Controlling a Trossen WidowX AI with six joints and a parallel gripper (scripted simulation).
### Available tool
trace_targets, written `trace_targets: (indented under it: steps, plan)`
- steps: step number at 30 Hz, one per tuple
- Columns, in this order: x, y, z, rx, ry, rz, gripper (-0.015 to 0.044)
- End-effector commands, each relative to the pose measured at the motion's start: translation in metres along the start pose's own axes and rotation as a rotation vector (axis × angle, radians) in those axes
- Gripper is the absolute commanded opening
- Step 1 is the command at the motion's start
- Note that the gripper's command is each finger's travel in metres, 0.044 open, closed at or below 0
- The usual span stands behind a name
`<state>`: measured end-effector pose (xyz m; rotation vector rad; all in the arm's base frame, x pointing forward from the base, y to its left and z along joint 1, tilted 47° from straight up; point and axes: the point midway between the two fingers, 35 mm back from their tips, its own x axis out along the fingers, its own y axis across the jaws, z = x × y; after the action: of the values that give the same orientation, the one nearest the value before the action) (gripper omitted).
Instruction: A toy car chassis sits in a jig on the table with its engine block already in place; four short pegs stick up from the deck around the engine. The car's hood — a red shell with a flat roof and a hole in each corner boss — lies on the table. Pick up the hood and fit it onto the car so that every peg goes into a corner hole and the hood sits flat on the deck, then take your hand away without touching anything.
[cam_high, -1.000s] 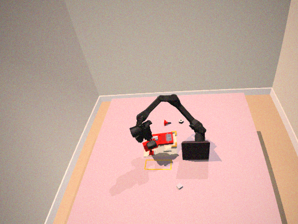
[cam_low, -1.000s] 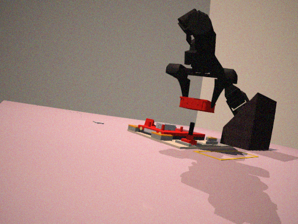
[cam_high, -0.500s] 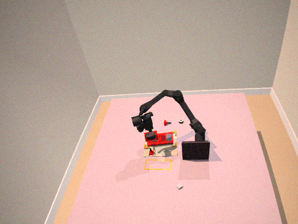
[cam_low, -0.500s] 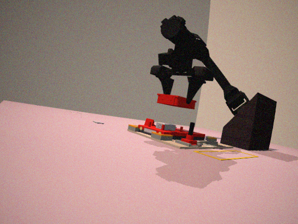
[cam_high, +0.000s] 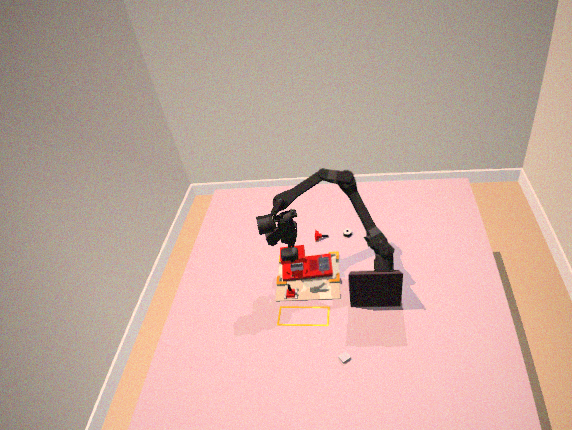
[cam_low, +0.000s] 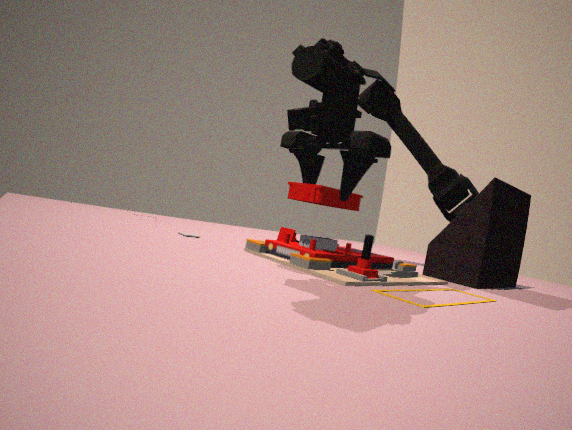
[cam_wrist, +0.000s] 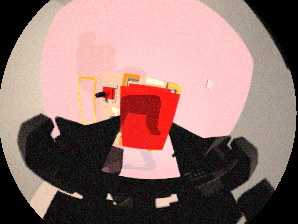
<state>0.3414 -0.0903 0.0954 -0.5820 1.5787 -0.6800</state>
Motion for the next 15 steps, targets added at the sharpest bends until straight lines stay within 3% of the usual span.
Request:
trace_targets:
  steps: [1,8,15]
  plan:
    - [0.012,-0.001,-0.003,0.0,0.001,-0.005,0.0]
    - [0.041,-0.002,-0.006,0.0,0.001,-0.007,0.0]
    - [0.043,-0.003,-0.006,0.0,0.001,-0.007,0.0]
